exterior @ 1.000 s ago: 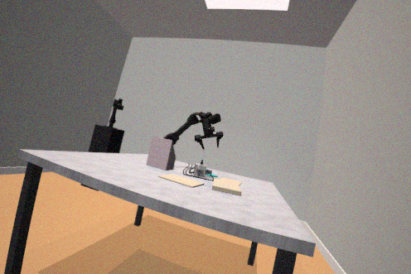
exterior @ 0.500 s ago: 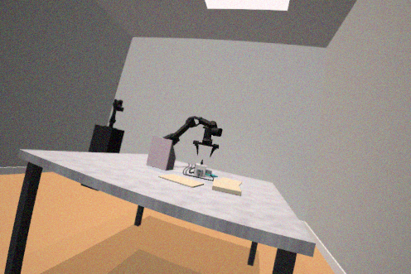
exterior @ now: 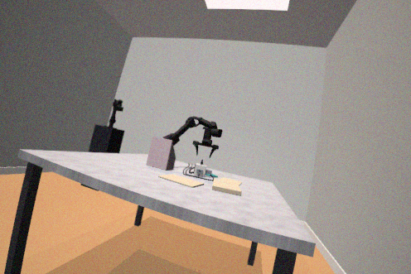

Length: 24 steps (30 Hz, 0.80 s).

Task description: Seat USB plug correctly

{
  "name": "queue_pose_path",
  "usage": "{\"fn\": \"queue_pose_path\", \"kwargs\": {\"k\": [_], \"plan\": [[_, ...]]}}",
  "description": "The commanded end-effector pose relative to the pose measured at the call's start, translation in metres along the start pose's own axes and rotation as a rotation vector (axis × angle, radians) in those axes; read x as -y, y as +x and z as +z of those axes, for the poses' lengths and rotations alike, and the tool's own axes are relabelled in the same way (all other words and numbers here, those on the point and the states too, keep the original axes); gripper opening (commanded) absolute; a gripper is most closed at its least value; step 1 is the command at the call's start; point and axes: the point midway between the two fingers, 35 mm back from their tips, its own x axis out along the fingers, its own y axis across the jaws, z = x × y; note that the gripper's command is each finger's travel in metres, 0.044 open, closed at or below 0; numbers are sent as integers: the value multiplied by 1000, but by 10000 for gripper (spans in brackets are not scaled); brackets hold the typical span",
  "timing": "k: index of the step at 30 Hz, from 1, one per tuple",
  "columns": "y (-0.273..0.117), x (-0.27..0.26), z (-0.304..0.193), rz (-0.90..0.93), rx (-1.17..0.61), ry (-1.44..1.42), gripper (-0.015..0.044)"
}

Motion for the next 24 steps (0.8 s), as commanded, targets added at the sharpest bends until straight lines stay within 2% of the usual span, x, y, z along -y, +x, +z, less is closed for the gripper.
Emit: {"fn": "queue_pose_path", "kwargs": {"k": [1,24], "plan": [[6,2,-1,-4,-7,8,440],[28,2,-1,-3,-8,8,440]]}}
